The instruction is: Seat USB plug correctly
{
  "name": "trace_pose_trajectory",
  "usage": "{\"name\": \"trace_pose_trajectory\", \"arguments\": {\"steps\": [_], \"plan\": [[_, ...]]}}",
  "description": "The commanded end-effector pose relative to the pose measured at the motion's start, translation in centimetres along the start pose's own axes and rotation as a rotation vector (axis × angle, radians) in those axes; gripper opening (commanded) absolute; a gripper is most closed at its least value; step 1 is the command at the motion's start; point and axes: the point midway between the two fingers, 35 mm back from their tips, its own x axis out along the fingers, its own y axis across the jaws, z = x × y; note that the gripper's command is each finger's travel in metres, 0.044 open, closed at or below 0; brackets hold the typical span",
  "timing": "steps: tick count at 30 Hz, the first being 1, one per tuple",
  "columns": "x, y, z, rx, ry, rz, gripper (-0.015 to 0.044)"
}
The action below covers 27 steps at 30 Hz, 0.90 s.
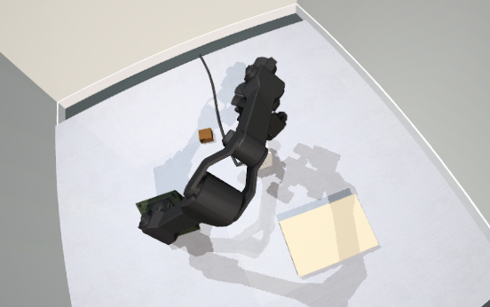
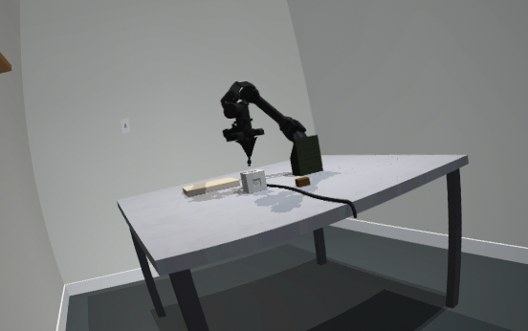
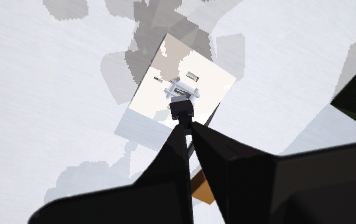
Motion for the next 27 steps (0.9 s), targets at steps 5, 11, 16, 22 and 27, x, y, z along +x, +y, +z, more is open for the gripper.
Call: {"name": "trace_pose_trajectory", "arguments": {"steps": [5,11,16,22,27], "plan": [[0.05,-0.01,-0.01,-0.215,0.001,0.0,0.0],[0.05,-0.01,-0.01,-0.372,0.001,0.0,0.0],[0.05,-0.01,-0.01,-0.503,0.001,0.0,0.0],[0.05,-0.01,-0.01,-0.66,0.001,0.0,0.0],[0.05,-0.01,-0.01,-0.791,0.001,0.0,0.0]]}}
